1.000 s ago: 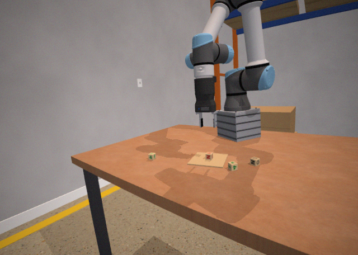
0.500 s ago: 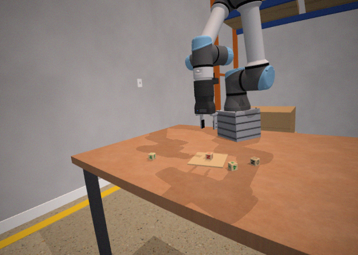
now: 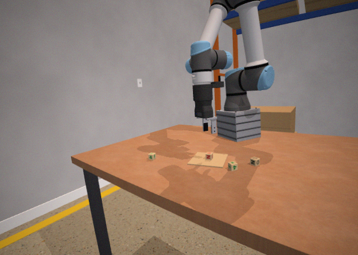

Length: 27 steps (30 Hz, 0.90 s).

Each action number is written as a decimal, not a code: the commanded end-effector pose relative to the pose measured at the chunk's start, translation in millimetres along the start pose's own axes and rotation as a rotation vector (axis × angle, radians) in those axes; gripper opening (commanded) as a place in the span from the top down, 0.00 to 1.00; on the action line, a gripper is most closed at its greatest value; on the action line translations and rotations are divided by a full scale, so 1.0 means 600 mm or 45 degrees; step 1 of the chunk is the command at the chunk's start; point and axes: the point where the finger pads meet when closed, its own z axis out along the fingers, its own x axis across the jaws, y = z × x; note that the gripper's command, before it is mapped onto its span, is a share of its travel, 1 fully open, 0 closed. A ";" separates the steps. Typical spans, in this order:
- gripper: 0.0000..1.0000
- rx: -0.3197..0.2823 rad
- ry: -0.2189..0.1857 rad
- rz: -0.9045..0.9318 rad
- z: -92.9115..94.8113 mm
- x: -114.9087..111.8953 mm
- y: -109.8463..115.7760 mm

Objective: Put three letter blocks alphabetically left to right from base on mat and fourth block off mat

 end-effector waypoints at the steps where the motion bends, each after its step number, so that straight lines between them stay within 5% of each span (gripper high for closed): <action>1: 0.00 -0.002 0.001 0.178 0.007 0.001 0.001; 27: 0.00 -0.001 0.001 1.073 0.043 -0.001 0.009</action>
